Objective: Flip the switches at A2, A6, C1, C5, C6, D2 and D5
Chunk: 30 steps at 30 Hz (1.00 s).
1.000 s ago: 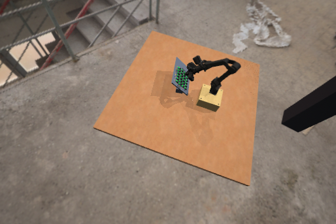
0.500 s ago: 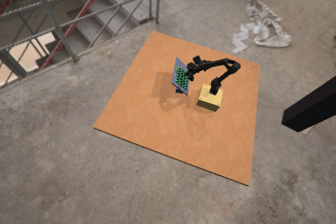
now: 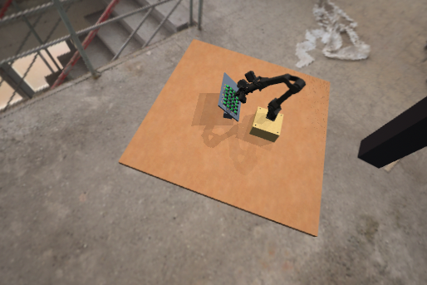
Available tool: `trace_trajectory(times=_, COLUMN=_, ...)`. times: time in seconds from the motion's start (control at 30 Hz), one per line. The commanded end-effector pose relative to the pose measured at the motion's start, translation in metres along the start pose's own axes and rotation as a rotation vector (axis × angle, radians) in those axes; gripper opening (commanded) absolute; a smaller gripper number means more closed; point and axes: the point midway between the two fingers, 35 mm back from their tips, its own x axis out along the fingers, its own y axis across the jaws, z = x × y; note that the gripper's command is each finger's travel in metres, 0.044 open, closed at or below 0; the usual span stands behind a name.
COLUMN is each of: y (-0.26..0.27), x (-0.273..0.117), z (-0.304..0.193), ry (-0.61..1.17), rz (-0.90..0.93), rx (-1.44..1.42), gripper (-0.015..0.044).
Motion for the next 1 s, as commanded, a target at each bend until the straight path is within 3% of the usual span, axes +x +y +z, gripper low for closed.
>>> trace_trajectory(times=0.0, y=-0.0003, x=0.0007, z=-0.0003, ry=0.001, rz=-0.002, rx=0.003, gripper=0.0)
trace_trajectory(times=0.97, y=-0.0002, x=0.0024, z=0.0002, ry=-0.001, rz=0.0, rx=0.0, gripper=0.0)
